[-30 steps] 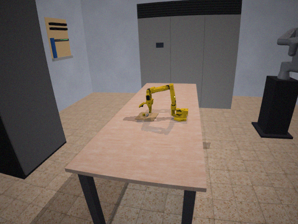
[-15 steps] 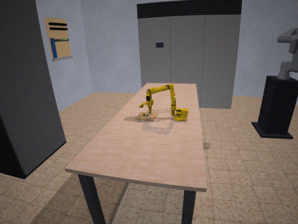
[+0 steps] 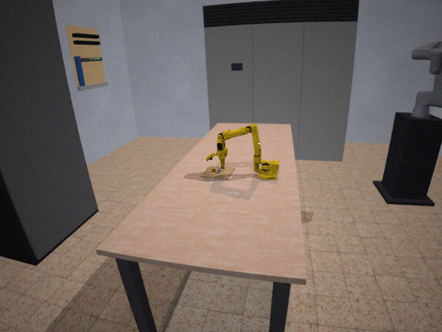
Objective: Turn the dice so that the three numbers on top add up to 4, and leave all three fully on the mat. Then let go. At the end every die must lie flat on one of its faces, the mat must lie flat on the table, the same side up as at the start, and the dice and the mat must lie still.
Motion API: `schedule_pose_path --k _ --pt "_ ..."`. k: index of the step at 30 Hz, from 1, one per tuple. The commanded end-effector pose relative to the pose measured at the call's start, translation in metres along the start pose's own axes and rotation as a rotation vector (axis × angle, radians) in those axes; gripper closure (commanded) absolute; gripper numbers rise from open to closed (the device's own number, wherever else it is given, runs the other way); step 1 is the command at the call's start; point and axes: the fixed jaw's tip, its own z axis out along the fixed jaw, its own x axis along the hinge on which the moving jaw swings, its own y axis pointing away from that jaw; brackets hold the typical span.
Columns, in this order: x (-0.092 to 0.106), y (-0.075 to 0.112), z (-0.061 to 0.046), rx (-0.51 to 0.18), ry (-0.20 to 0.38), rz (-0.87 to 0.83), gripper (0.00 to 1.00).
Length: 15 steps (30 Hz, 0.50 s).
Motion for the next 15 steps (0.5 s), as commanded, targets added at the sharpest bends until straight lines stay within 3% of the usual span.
schedule_pose_path --k 1,15 --pt "-0.0041 0.0008 -0.0037 0.004 -0.034 0.005 1.00" --pt "-0.0043 0.0008 0.0019 0.004 -0.034 0.005 1.00"
